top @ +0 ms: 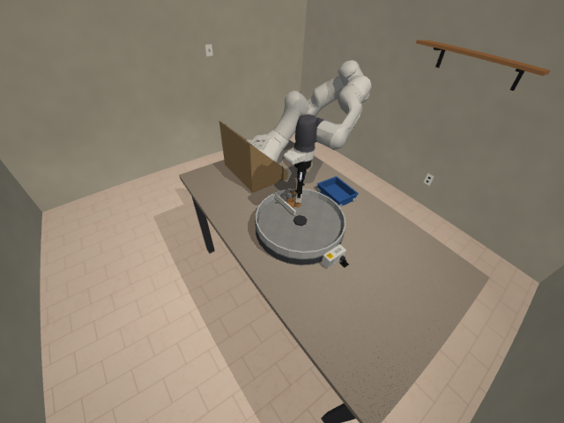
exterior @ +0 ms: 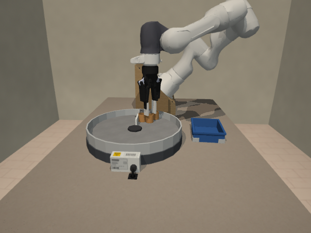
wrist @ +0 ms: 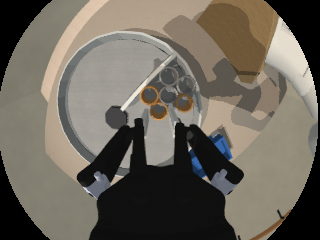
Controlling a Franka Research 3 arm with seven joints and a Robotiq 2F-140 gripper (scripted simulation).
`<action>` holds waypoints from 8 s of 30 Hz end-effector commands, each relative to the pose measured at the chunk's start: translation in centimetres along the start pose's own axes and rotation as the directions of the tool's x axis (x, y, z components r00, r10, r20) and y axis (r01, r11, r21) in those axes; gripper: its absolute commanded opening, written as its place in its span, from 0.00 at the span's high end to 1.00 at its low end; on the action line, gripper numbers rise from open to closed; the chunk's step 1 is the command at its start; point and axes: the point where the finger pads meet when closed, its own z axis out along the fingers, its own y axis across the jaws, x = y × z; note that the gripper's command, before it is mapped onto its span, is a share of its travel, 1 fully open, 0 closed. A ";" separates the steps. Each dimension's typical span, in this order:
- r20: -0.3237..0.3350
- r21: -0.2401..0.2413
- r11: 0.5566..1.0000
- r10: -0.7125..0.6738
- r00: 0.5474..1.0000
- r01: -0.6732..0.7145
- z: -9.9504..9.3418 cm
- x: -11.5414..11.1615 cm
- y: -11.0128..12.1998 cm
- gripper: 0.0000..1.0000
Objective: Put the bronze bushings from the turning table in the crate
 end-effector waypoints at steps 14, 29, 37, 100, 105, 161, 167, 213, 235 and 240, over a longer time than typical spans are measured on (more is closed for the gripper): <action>-0.001 0.001 1.000 -0.001 1.000 0.001 0.2 0.0 -0.1 0.72; -0.001 0.001 1.000 -0.001 1.000 0.001 2.2 0.0 -0.1 0.72; -0.001 0.001 1.000 -0.001 1.000 0.001 2.4 0.0 -0.1 0.72; -0.001 0.001 1.000 -0.001 1.000 0.001 2.4 0.0 -0.1 1.00; -0.001 0.001 1.000 -0.001 1.000 0.001 2.4 0.0 -0.1 1.00; -0.001 0.001 1.000 -0.001 1.000 0.001 -4.5 0.0 -0.1 1.00; -0.001 0.001 1.000 -0.001 1.000 0.001 -4.5 0.0 -0.1 1.00; -0.001 0.001 1.000 -0.001 1.000 0.001 -4.4 -16.7 14.6 1.00; -0.001 0.001 1.000 -0.001 1.000 0.001 -4.4 -21.4 18.8 1.00; -0.001 0.001 1.000 -0.001 1.000 0.001 -4.4 -21.4 18.8 1.00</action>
